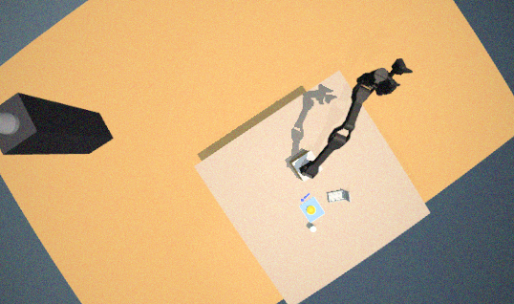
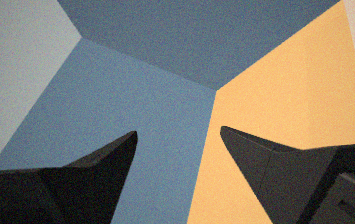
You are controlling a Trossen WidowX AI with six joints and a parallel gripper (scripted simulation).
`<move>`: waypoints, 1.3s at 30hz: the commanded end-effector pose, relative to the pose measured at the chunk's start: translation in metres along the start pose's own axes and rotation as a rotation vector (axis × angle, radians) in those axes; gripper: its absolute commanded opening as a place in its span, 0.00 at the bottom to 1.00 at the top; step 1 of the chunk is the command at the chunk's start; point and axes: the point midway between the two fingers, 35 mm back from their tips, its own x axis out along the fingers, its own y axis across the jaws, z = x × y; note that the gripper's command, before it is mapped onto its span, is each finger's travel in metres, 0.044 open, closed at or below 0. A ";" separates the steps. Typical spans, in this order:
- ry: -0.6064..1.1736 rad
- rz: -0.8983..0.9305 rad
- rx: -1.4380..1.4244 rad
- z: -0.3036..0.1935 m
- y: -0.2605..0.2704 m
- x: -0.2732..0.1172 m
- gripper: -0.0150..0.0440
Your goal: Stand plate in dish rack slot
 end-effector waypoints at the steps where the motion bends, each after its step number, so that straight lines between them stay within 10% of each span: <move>1: -0.001 0.001 -0.003 0.001 0.000 0.001 0.93; 23: -0.117 -0.318 -0.592 0.219 -0.134 0.188 0.93; 39: -0.024 -0.750 -0.901 0.438 -0.283 0.201 0.93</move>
